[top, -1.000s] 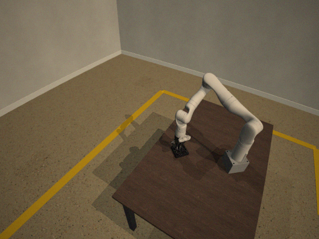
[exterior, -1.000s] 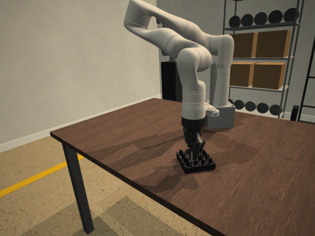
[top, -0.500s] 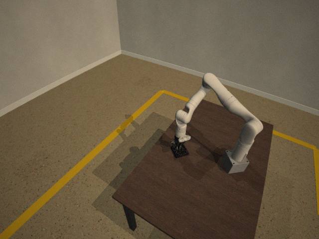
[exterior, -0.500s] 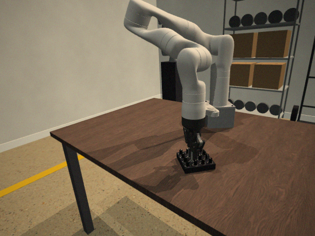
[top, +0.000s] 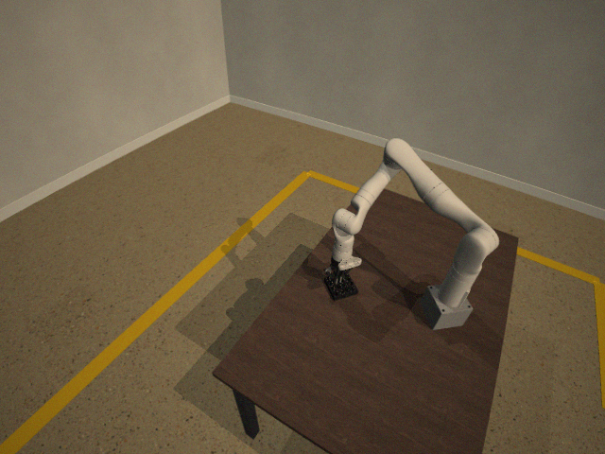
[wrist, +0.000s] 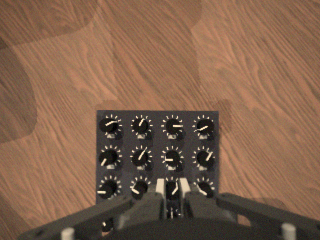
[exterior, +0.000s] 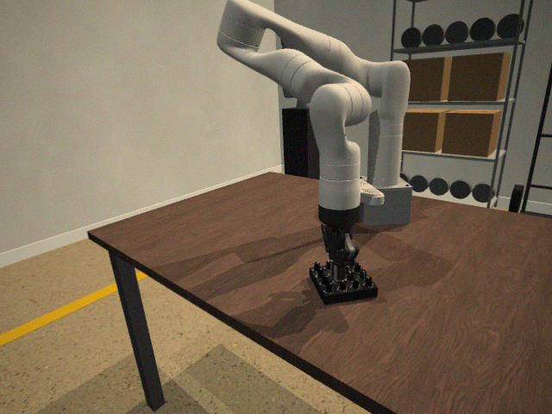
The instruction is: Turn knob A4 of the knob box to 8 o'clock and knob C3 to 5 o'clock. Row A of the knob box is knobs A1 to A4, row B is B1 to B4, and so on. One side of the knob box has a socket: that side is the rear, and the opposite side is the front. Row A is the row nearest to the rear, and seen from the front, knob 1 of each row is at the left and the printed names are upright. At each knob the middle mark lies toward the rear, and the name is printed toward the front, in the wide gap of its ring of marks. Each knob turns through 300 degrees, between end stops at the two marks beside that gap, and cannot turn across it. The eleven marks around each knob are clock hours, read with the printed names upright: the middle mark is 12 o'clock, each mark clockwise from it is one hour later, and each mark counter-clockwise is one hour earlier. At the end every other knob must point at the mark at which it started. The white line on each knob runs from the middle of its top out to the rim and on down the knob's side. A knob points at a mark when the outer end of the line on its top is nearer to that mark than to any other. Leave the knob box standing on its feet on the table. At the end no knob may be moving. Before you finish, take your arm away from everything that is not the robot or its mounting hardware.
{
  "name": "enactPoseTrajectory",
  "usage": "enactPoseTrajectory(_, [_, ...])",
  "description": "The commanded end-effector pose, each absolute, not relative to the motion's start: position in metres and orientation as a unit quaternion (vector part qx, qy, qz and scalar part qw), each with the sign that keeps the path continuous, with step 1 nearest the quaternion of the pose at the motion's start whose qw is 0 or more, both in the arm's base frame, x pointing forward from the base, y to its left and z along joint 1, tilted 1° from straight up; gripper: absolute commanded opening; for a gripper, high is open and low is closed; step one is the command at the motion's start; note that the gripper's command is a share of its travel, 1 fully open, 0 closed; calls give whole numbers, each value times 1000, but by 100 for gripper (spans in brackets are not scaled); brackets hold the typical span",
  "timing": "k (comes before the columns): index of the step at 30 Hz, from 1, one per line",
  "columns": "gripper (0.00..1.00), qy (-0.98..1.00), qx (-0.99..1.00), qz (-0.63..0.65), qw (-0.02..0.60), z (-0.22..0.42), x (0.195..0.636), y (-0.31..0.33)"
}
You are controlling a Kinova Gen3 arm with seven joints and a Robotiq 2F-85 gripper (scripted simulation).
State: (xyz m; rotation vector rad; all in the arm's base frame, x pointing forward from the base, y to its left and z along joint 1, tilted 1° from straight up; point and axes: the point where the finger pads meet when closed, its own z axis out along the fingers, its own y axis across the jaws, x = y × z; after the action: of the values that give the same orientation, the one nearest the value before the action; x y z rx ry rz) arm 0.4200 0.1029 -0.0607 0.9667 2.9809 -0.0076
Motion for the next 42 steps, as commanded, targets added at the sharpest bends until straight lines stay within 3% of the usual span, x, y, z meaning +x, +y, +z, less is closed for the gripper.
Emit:
enactPoseTrajectory(1, [8,951,308,-2,5,-60,420,103])
enactPoseTrajectory(42, [8,949,316,-2,5,-60,420,103])
